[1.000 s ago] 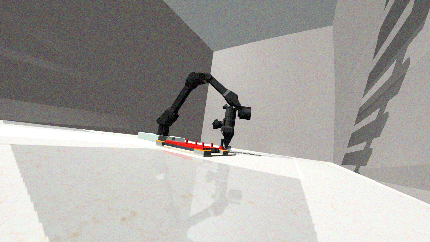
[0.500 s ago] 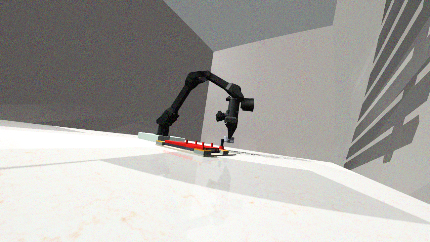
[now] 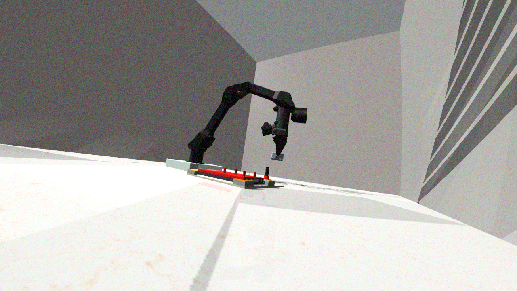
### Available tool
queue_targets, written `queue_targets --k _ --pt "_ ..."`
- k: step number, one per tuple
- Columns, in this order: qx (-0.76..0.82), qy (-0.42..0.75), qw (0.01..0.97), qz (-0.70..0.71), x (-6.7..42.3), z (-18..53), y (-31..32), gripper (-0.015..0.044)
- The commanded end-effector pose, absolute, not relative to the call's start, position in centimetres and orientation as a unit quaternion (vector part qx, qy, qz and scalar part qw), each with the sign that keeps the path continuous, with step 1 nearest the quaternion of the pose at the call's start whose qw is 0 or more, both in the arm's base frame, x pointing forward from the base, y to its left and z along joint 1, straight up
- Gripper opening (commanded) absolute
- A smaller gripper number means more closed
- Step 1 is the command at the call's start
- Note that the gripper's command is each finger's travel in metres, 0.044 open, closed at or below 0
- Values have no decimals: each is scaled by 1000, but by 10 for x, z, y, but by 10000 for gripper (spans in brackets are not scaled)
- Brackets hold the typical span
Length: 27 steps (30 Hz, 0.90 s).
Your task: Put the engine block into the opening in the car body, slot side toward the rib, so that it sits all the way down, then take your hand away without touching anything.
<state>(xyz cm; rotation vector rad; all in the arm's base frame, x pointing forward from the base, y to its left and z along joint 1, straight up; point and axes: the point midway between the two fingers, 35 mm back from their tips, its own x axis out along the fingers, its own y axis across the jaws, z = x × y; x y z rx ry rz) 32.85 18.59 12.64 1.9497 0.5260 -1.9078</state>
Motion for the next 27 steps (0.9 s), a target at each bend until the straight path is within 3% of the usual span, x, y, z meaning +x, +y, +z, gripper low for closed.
queue_targets --k 1,9,27 --pt "696 185 178 -671 329 146 186 0" --pt "694 191 185 -669 328 153 184 0" --pt "626 351 353 -601 344 138 143 0"
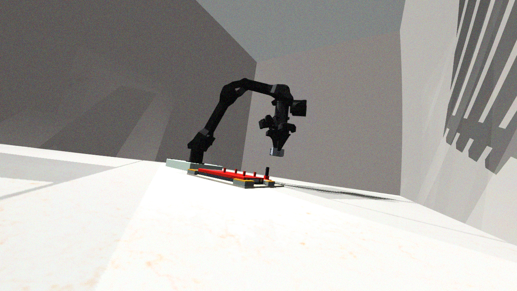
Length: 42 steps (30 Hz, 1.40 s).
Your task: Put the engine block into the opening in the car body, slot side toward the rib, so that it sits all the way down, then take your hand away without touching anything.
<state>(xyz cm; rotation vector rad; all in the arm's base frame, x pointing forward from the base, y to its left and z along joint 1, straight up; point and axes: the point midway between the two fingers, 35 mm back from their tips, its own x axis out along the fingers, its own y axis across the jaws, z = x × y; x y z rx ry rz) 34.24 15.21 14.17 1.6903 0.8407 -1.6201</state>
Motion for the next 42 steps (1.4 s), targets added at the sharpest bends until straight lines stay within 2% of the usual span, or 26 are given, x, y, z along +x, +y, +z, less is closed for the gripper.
queue_targets --k 1,22,42 --pt "621 359 362 -596 345 137 141 0" --pt "487 516 529 -466 354 120 90 0" --pt "322 623 643 -308 356 103 41 0"
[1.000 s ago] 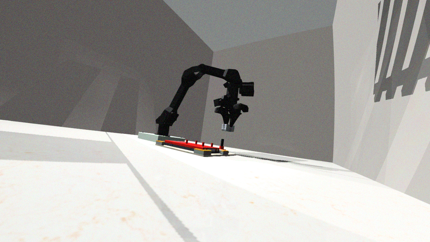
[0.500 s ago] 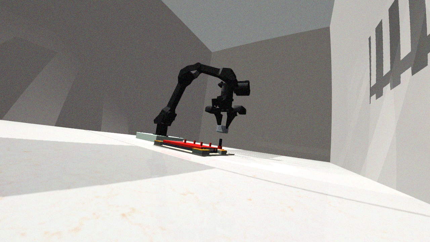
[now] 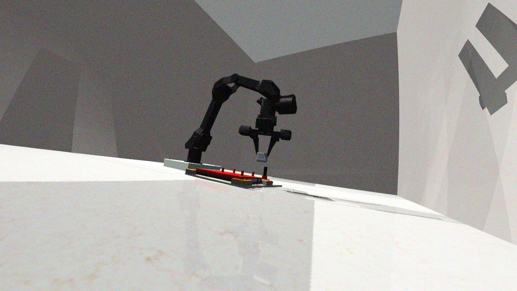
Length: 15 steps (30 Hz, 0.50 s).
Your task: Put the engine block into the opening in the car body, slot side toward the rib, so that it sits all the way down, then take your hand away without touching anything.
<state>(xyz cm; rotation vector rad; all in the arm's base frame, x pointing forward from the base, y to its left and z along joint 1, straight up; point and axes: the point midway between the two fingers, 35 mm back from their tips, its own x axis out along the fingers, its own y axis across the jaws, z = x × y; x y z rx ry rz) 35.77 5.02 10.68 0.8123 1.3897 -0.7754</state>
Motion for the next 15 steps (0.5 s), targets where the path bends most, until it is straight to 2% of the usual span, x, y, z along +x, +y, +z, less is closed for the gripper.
queue_targets --k 1,15 --pt "313 627 648 -300 356 102 39 0" --pt "181 673 696 -174 353 91 6 0"
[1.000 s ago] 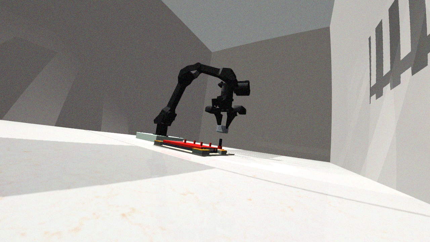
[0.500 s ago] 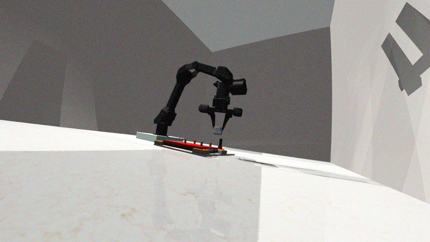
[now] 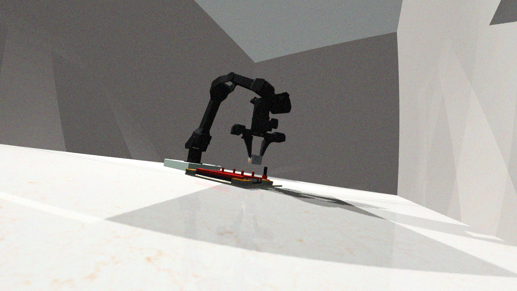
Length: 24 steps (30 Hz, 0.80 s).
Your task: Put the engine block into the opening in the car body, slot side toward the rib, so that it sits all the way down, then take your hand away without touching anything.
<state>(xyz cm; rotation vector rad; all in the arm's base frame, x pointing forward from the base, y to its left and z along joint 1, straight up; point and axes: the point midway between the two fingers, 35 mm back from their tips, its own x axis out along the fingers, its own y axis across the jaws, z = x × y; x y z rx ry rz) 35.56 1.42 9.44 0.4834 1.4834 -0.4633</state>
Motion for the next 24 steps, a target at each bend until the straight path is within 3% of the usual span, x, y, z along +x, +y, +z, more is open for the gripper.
queue_targets --k 1,23,24 --pt "171 675 698 -165 353 90 3 0" --pt "-33 695 718 29 340 73 -42 0" --pt "-35 695 718 31 340 73 -42 26"
